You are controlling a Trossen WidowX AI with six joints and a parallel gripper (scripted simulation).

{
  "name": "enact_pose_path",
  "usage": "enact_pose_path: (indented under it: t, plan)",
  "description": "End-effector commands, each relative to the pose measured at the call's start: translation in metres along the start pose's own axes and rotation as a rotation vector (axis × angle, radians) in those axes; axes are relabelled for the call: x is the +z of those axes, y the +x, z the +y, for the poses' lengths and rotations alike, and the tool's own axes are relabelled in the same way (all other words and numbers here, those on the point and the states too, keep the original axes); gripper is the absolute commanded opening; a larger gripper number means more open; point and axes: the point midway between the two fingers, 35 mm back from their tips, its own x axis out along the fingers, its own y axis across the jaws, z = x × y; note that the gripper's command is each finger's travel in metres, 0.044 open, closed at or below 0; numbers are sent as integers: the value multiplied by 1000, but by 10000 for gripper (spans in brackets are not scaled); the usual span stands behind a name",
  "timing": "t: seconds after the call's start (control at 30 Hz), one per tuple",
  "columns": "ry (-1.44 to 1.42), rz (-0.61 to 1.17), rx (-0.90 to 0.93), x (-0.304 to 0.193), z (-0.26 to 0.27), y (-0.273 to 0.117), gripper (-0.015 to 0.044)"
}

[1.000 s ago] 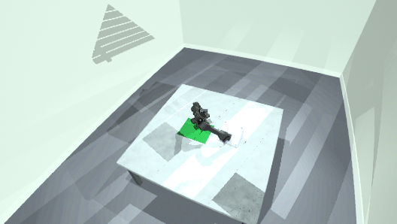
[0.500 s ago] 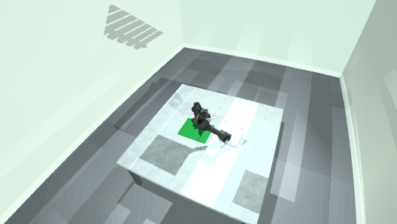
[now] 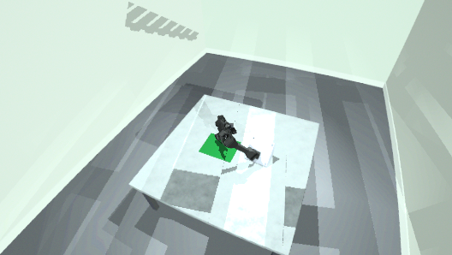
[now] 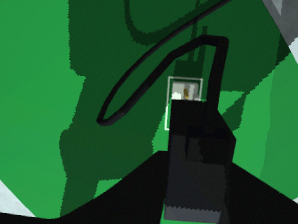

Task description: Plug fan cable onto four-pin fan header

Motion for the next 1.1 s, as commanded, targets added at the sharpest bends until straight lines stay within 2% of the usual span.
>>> enact_pose_path:
  t: [0.0,0.2,1.07]
  plan:
    - [6,2,-3,-3,0,0,0]
    - [6,2,-2,-3,0,22,0]
    - [-1,2,-2,1,2,22,0]
